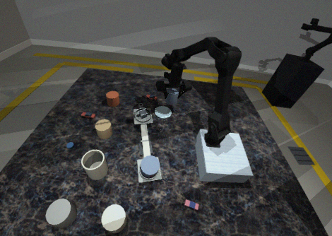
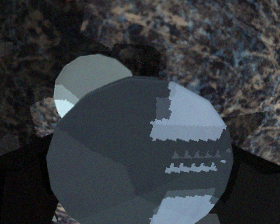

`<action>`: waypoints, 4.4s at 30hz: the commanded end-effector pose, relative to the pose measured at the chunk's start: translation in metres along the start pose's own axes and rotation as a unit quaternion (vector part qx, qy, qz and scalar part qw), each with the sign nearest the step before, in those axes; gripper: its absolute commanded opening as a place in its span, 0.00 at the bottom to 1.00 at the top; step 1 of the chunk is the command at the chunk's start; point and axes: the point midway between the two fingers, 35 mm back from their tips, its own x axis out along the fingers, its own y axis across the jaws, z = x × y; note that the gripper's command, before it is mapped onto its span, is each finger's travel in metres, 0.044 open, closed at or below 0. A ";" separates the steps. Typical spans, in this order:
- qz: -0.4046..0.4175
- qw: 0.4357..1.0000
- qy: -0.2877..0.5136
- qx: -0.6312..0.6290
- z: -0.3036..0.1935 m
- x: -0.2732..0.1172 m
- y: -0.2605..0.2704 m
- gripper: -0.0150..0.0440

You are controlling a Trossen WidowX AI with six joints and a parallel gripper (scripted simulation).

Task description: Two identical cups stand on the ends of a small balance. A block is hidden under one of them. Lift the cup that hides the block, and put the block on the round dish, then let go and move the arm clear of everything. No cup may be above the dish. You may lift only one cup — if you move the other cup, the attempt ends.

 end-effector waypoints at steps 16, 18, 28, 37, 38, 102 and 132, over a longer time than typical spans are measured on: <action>-0.002 1.000 -0.007 -0.004 0.004 0.034 -0.066 0.25; -0.002 1.000 -0.007 -0.004 0.004 0.044 -0.066 0.25; -0.002 1.000 -0.007 -0.004 0.003 0.062 -0.066 0.25; -0.002 1.000 -0.007 -0.004 0.004 0.076 -0.066 0.25; -0.002 1.000 -0.007 -0.004 0.004 0.078 -0.066 0.25; 0.007 0.985 -0.005 -0.174 -0.102 -0.019 0.170 0.69; 0.007 0.985 -0.004 -0.174 -0.102 0.018 0.171 0.56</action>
